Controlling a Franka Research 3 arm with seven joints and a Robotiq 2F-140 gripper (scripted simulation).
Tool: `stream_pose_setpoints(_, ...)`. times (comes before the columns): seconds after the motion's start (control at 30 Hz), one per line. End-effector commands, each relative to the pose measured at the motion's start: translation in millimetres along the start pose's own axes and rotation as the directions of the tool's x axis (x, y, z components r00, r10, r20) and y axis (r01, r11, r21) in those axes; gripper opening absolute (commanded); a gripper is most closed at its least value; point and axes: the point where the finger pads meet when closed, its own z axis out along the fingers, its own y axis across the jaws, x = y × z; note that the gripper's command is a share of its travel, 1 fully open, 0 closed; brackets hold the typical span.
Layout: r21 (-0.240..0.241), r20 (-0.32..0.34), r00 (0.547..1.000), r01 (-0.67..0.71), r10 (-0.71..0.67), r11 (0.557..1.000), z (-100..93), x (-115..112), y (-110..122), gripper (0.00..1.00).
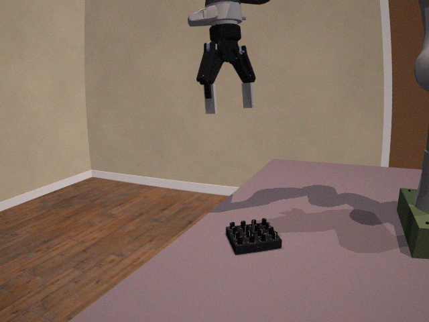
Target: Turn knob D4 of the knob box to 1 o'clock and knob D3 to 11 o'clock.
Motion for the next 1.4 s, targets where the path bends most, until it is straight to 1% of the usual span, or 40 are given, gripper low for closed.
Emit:
stream_pose_setpoints(0.0, 0.017, -0.050, 0.988, 0.147, -0.146, 0.989, 21.2, 7.3, -11.2, 1.00)
stream_pose_setpoints(0.2, 0.010, -0.050, 0.964, 0.260, -0.260, 0.965, 60.4, -4.8, -19.2, 1.00)
stream_pose_setpoints(0.37, 0.006, -0.049, 0.934, 0.355, -0.355, 0.935, 92.9, -18.0, -24.6, 1.00)
stream_pose_setpoints(0.43, 0.006, -0.049, 0.934, 0.355, -0.355, 0.935, 92.9, -18.0, -24.6, 1.00)
stream_pose_setpoints(0.47, 0.004, -0.049, 0.914, 0.403, -0.403, 0.915, 109.4, -25.8, -26.9, 1.00)
stream_pose_setpoints(0.7, -0.001, -0.047, 0.844, 0.534, -0.534, 0.845, 154.3, -51.6, -31.1, 1.00)
stream_pose_setpoints(0.93, -0.004, -0.044, 0.752, 0.658, -0.657, 0.753, 197.0, -83.3, -31.8, 1.00)
stream_pose_setpoints(1.0, -0.004, -0.044, 0.752, 0.658, -0.657, 0.753, 197.0, -83.3, -31.8, 1.00)
stream_pose_setpoints(1.07, -0.005, -0.044, 0.736, 0.677, -0.676, 0.736, 203.5, -88.8, -31.6, 1.00)
stream_pose_setpoints(1.17, -0.005, -0.044, 0.724, 0.689, -0.689, 0.725, 207.9, -92.7, -31.4, 1.00)
stream_pose_setpoints(1.37, -0.005, -0.044, 0.722, 0.691, -0.690, 0.723, 208.5, -93.3, -31.3, 1.00)
